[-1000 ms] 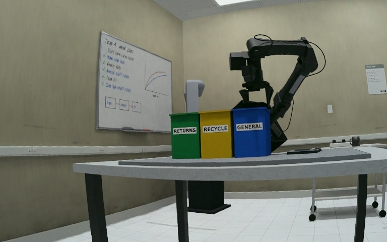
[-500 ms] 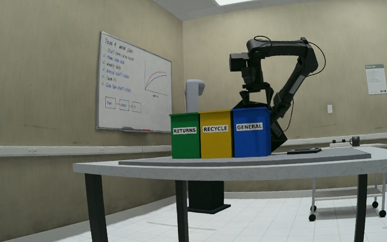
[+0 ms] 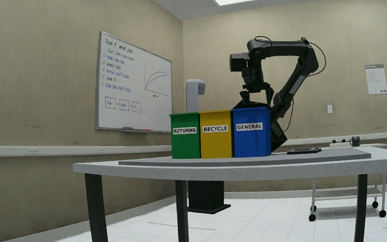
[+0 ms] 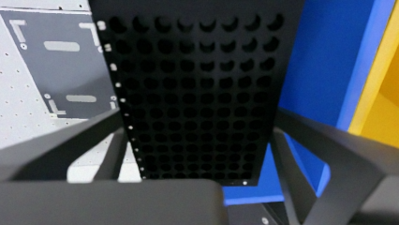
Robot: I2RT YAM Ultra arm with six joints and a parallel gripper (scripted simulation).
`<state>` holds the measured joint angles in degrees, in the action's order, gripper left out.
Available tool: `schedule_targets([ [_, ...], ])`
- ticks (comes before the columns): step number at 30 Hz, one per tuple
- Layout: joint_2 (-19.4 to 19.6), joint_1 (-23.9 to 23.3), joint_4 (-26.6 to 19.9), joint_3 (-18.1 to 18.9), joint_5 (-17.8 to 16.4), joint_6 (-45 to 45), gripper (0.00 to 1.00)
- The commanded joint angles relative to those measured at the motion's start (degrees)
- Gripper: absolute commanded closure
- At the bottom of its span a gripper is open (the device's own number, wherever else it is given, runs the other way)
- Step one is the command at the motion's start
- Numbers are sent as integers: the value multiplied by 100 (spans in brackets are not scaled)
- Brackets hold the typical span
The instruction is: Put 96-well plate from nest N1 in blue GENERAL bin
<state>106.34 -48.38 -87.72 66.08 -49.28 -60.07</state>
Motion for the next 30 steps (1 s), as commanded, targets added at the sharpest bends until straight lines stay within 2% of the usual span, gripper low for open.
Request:
schedule_targets([
  [1,-102,133,339,-190,-164,184,100],
  [30,71,262,570,-312,-232,343,100],
])
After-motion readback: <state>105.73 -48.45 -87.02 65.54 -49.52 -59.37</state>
